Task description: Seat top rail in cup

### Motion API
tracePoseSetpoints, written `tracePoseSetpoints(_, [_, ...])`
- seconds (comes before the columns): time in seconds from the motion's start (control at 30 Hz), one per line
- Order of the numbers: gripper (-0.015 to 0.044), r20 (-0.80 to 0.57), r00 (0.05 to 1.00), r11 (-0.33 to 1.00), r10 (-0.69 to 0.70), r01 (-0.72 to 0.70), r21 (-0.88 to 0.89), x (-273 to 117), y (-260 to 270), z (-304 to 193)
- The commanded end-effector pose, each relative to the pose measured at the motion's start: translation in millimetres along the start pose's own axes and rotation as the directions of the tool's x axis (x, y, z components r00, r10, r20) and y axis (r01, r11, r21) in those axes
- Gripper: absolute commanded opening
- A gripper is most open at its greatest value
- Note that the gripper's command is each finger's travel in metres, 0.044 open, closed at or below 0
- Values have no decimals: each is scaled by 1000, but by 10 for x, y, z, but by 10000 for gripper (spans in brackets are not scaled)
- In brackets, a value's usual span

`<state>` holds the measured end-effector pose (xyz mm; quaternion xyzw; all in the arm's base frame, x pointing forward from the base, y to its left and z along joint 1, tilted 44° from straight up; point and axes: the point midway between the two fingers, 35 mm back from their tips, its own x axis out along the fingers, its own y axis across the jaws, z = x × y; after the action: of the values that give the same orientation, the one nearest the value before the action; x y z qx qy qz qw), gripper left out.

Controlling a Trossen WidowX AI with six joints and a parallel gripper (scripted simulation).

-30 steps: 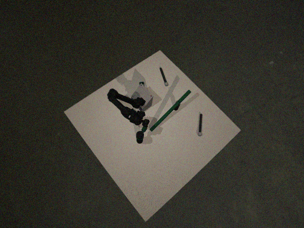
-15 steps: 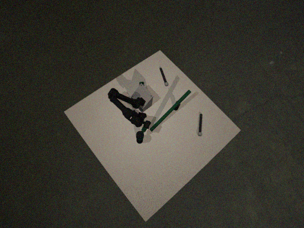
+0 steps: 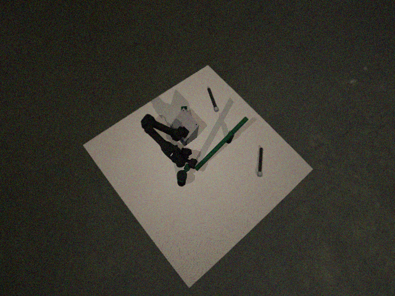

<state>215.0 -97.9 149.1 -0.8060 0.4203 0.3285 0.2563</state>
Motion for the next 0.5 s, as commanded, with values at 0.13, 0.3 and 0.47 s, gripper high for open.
tracePoseSetpoints(0.13, [440, 2, 1000, 1000, -2, 2, -4, 125, 12, 7])
tracePoseSetpoints(0.3, [440, -1, 1000, 1000, -2, 2, -4, 200, 26, 5])
tracePoseSetpoints(0.47, [309, -1, 1000, 1000, -3, 3, -5, 209, 28, 5])
